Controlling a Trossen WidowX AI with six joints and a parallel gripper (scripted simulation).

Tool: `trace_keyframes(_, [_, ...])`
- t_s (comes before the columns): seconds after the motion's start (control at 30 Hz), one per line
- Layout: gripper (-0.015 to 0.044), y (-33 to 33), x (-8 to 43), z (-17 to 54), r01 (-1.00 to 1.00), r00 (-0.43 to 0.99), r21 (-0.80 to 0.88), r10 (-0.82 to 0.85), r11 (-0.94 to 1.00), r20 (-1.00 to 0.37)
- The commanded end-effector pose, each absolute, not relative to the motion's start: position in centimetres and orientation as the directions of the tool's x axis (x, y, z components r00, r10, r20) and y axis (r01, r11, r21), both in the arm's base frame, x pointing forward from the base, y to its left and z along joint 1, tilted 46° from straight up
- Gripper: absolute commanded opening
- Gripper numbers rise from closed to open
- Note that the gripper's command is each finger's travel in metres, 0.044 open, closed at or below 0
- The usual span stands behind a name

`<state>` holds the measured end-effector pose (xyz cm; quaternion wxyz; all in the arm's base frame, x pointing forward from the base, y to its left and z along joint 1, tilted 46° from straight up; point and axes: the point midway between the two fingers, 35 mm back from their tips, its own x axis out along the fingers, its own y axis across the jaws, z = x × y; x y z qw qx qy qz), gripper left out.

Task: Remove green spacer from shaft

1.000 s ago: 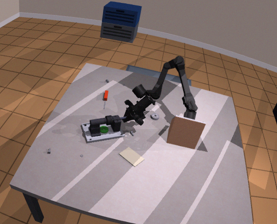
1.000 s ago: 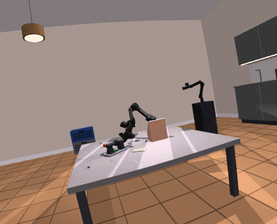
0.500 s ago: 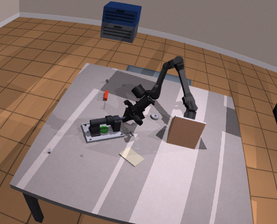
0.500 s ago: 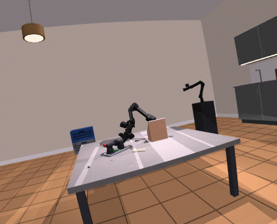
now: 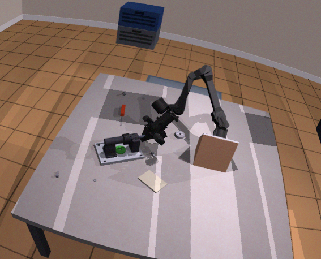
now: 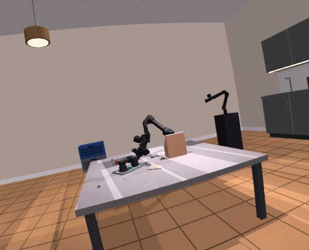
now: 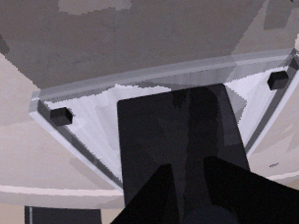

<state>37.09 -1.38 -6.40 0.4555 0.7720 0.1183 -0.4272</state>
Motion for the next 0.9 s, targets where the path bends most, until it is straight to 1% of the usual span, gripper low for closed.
trace_keyframes(0.0, [0.0000, -1.21, 37.39, -6.41, 0.569, 0.610, 0.603, -0.204, -0.559, -0.766])
trace_keyframes(0.87, [0.0000, -0.87, 38.04, -6.70, 0.569, 0.610, 0.603, -0.204, -0.559, -0.765])
